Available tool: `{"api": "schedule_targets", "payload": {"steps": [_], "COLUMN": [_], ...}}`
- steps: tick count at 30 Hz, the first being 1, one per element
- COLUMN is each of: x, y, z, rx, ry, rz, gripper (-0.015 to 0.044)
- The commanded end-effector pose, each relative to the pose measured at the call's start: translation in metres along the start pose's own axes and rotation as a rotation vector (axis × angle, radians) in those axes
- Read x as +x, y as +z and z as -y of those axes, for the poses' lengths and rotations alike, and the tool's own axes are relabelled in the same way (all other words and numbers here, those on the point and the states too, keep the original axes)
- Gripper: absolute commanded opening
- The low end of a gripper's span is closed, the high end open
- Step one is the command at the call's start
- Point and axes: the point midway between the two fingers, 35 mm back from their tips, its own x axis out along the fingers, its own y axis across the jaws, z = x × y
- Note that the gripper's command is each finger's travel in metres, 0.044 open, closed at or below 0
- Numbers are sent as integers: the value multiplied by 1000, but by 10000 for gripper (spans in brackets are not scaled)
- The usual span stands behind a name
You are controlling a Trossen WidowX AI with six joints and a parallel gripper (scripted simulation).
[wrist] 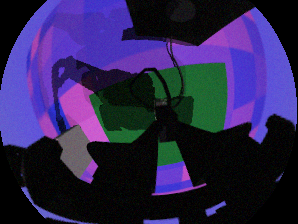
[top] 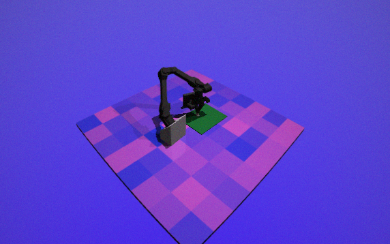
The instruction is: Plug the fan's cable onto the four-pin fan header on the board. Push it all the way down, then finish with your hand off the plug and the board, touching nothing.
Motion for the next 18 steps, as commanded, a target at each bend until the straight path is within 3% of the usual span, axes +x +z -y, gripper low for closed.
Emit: {"api": "schedule_targets", "payload": {"steps": [1, 18], "x": [0, 2], "y": [1, 2], "z": [0, 1], "rx": [2, 1], "ry": [-1, -1], "rz": [5, 5], "gripper": [0, 0]}}
